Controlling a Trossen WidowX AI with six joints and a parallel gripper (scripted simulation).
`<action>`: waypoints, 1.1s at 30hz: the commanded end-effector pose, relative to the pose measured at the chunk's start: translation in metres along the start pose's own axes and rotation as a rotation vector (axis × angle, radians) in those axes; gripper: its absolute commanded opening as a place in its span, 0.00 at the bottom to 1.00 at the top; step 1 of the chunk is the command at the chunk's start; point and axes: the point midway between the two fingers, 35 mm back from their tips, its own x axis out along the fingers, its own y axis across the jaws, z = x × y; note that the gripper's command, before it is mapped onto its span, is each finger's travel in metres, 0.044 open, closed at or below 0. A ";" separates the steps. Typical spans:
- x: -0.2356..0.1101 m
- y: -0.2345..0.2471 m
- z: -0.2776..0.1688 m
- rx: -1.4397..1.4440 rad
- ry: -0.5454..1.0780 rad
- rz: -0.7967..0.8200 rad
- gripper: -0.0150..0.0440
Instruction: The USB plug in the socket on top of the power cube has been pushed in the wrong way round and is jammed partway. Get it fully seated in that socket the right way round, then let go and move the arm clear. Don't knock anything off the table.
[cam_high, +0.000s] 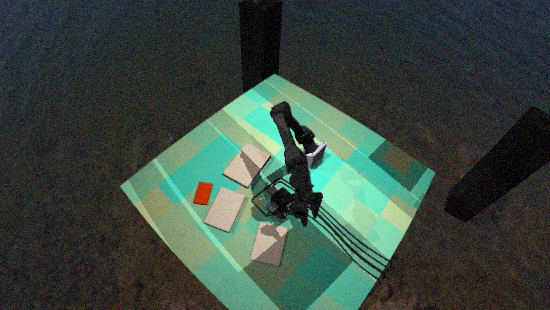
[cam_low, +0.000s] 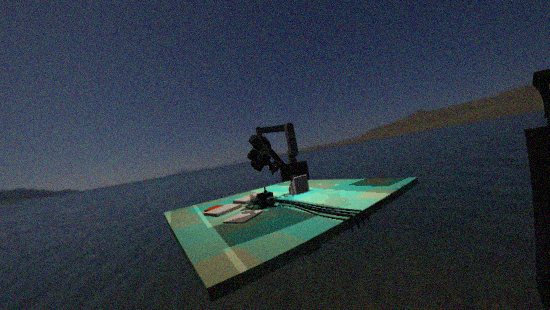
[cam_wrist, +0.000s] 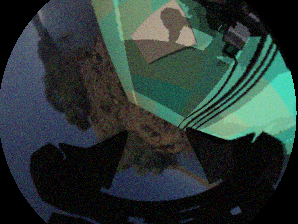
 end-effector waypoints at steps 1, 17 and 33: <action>-0.017 -0.052 0.065 0.187 -0.317 -0.312 1.00; -0.090 -0.092 0.135 0.287 -0.736 -0.570 1.00; -0.085 -0.095 0.139 0.287 -0.736 -0.570 1.00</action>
